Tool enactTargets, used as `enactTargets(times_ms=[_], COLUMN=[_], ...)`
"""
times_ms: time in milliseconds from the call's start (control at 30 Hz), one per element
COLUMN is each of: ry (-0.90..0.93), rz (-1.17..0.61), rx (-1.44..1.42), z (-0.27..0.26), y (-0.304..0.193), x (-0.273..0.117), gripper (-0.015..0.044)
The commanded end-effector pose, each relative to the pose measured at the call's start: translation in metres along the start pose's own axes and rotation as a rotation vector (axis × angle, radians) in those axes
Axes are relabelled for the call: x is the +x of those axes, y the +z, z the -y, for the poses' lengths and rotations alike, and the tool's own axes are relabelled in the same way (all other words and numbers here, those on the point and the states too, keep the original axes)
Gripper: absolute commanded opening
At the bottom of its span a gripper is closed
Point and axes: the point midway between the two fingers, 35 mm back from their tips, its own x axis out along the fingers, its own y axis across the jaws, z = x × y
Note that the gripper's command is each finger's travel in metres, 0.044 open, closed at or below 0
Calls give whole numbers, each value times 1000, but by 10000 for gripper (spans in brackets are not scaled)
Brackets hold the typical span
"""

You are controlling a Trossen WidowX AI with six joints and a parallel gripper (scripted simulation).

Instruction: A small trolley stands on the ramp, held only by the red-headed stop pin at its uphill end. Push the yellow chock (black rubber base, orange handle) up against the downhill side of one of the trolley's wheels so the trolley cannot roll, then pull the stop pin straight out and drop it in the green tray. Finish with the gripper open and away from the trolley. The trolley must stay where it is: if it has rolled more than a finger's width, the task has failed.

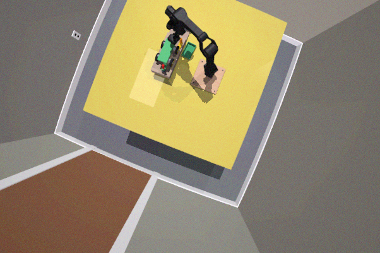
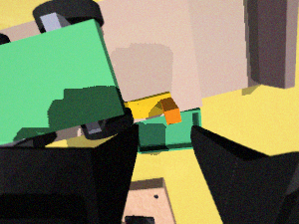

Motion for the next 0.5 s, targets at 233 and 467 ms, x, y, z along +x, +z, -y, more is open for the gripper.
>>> enactTargets(times_ms=[233, 467], ry=[66, 100], rz=[-8, -42], rx=[379, 623], z=[-63, -103], y=[8, 6], x=[-7, -10], gripper=[190, 190])
